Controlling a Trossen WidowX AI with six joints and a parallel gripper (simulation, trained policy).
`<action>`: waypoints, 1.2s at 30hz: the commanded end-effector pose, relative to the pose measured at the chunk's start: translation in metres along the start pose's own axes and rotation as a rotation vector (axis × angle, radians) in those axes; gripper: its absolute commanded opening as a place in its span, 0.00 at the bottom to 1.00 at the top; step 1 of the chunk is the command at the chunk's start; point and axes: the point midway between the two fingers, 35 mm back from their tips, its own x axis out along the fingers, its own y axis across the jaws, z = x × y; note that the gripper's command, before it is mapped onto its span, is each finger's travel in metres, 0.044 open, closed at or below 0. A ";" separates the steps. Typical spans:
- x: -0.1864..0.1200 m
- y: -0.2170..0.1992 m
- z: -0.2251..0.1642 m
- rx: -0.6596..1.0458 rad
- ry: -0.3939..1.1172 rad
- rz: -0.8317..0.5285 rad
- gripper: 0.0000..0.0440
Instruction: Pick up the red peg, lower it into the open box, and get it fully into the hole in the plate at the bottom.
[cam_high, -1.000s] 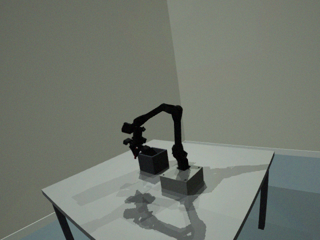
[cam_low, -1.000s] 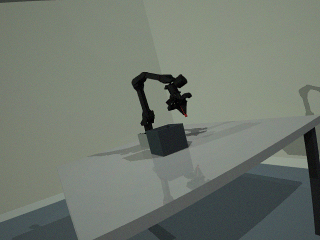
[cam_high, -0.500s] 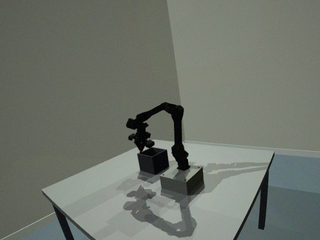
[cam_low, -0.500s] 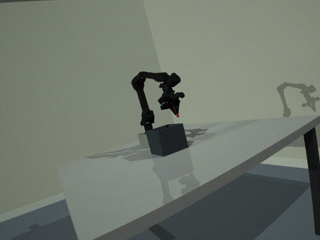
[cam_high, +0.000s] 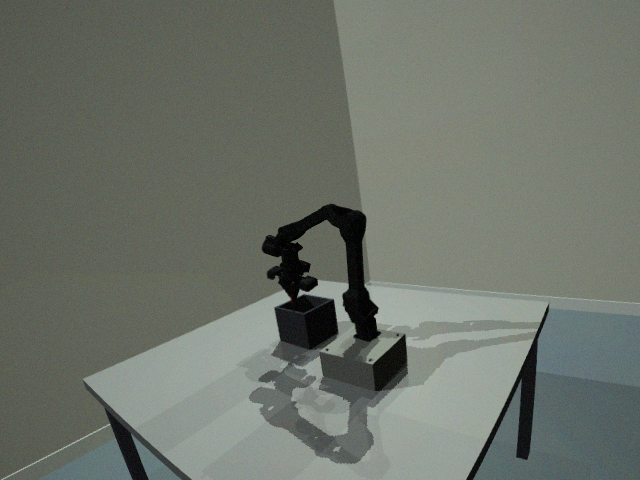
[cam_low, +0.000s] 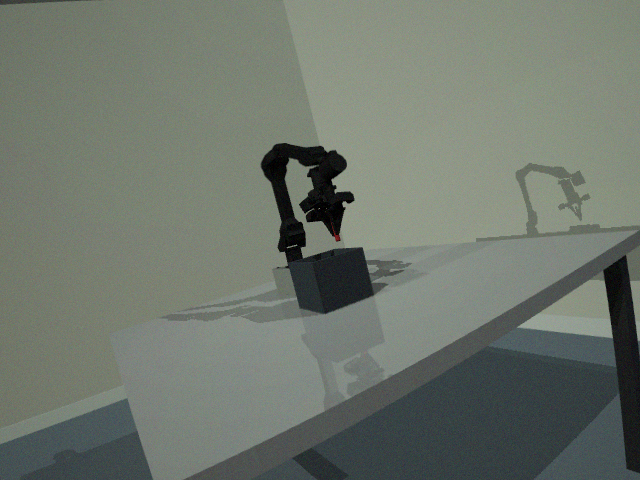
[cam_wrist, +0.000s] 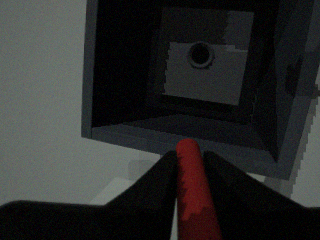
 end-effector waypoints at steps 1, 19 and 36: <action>0.006 -0.003 0.008 -0.001 0.001 -0.032 0.00; 0.036 -0.010 0.036 0.002 0.016 -0.112 0.00; 0.078 -0.009 0.046 0.001 0.062 -0.132 0.00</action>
